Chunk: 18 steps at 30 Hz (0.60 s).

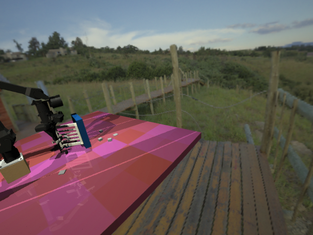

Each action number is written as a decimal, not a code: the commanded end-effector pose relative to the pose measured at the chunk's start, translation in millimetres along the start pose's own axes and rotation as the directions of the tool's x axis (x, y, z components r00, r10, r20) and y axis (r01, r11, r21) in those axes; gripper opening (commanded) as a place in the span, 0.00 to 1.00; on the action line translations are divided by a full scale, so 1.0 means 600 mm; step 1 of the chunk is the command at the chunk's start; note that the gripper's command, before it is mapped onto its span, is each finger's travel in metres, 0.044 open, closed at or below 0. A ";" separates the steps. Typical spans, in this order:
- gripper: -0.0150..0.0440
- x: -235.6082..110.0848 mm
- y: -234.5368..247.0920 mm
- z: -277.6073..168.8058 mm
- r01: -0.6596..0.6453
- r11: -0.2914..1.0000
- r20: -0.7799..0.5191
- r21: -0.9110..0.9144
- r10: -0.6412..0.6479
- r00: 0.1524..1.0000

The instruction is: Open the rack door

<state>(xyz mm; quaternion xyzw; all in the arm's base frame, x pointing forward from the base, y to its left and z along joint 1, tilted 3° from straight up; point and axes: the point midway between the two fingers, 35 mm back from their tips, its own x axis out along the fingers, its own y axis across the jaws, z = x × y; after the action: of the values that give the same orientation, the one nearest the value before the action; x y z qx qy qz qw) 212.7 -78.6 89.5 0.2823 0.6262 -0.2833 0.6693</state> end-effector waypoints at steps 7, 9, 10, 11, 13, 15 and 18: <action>0.28 0.000 -0.026 0.009 -0.006 0.989 0.007 -0.147 0.007 1.000; 0.28 0.000 -0.032 0.011 -0.006 0.985 0.007 -0.171 0.007 1.000; 0.28 0.000 -0.034 0.012 -0.005 0.983 0.007 -0.183 0.007 1.000; 0.28 0.000 -0.037 0.013 -0.005 0.981 0.007 -0.196 0.006 1.000; 0.28 0.000 -0.042 0.016 -0.004 0.976 0.007 -0.220 0.006 1.000; 0.28 0.000 -0.047 0.018 -0.004 0.970 0.007 -0.244 0.006 1.000; 0.28 0.000 -0.055 0.022 -0.003 0.960 0.008 -0.280 0.005 1.000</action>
<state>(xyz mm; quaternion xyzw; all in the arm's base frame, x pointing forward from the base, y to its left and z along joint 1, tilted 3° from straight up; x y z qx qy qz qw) 197.7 -106.9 89.2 0.2018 0.6530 -0.2100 0.6991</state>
